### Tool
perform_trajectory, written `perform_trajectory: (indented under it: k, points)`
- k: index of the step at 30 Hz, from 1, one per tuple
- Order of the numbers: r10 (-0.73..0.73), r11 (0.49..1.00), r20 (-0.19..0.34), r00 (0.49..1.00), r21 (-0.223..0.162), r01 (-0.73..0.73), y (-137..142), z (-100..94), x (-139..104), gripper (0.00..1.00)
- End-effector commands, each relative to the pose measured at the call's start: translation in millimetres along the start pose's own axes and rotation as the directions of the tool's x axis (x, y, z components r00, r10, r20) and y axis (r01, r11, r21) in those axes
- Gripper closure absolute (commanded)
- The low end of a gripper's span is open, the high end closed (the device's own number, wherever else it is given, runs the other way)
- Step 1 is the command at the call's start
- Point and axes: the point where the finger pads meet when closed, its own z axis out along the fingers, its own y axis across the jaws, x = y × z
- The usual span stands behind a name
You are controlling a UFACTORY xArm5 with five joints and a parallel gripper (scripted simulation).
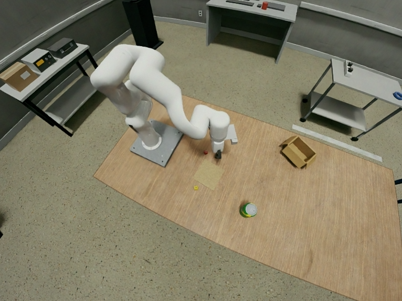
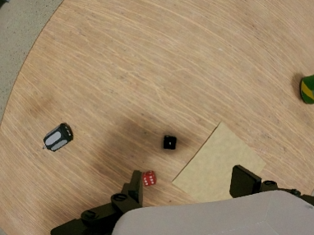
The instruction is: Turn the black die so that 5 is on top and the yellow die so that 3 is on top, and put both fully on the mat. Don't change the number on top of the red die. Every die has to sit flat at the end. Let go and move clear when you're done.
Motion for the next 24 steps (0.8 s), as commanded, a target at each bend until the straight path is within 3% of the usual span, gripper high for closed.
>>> perform_trajectory:
  k: [1,19,22,24]
  points:
    - [0.093,0.996,0.008,0.996,0.003,-0.093,-11.8,3.2,16.3,0.0]
    - [0.093,0.996,0.008,0.996,0.003,-0.093,-11.8,3.8,16.3,0.0]
    - [0.093,0.996,0.008,0.996,0.003,-0.093,-11.6,7.2,16.2,0.0]
    - [0.093,0.996,0.008,0.996,0.003,-0.093,-10.8,23.9,15.2,0.0]
